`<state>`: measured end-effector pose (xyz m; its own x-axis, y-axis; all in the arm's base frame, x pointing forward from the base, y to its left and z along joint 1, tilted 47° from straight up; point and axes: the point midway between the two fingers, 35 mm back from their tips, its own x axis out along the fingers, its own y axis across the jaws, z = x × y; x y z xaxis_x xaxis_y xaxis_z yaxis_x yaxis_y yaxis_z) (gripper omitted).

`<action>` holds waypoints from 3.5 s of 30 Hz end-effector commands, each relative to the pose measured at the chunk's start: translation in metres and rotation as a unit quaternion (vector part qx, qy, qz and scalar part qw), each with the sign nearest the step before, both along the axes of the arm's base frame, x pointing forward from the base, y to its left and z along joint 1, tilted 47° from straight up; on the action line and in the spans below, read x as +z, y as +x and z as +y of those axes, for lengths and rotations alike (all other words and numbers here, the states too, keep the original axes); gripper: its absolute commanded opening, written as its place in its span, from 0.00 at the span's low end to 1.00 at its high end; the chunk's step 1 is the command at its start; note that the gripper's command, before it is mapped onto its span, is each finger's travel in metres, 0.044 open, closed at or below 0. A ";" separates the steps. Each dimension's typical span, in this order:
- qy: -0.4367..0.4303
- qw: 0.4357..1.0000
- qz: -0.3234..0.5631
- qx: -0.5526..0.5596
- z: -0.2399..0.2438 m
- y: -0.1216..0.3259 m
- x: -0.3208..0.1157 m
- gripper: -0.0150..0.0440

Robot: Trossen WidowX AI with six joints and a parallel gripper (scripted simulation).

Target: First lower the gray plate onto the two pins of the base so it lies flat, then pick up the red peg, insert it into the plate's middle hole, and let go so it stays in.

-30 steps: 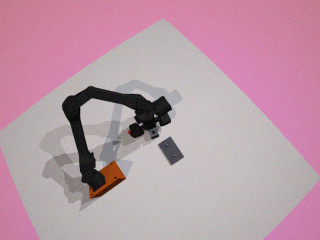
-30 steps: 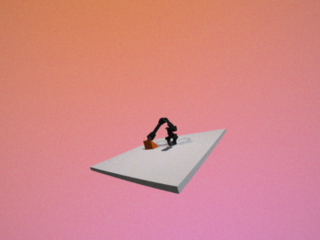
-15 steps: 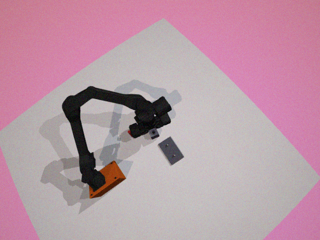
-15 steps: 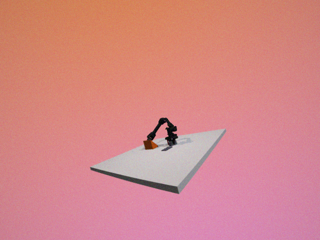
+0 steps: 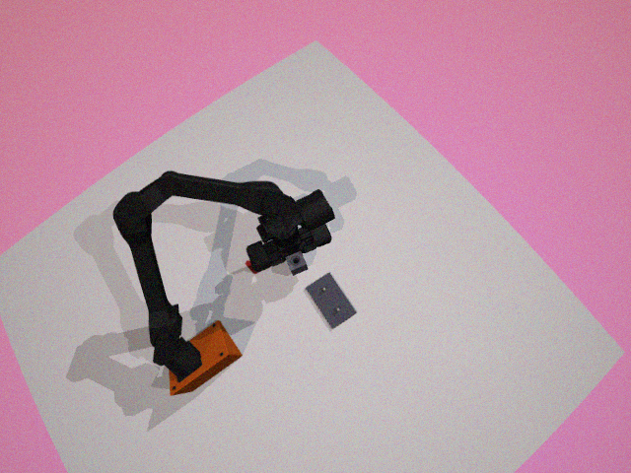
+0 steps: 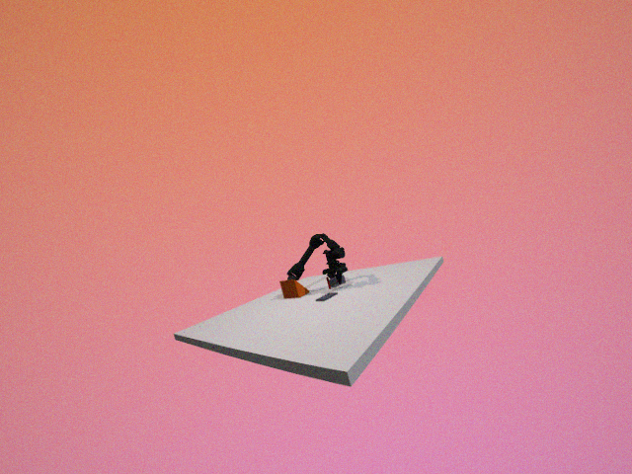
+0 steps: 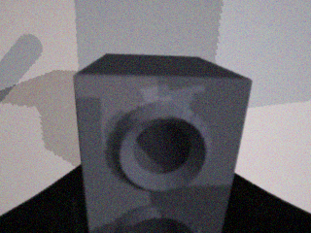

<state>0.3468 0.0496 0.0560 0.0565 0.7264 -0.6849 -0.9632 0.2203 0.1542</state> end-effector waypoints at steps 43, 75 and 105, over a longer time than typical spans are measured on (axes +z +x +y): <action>-0.003 1.000 -0.012 0.012 -0.080 -0.008 0.053 0.25; -0.007 0.998 -0.050 0.046 -0.109 0.006 -0.046 0.25; -0.008 0.996 -0.065 0.060 -0.117 0.004 -0.086 0.25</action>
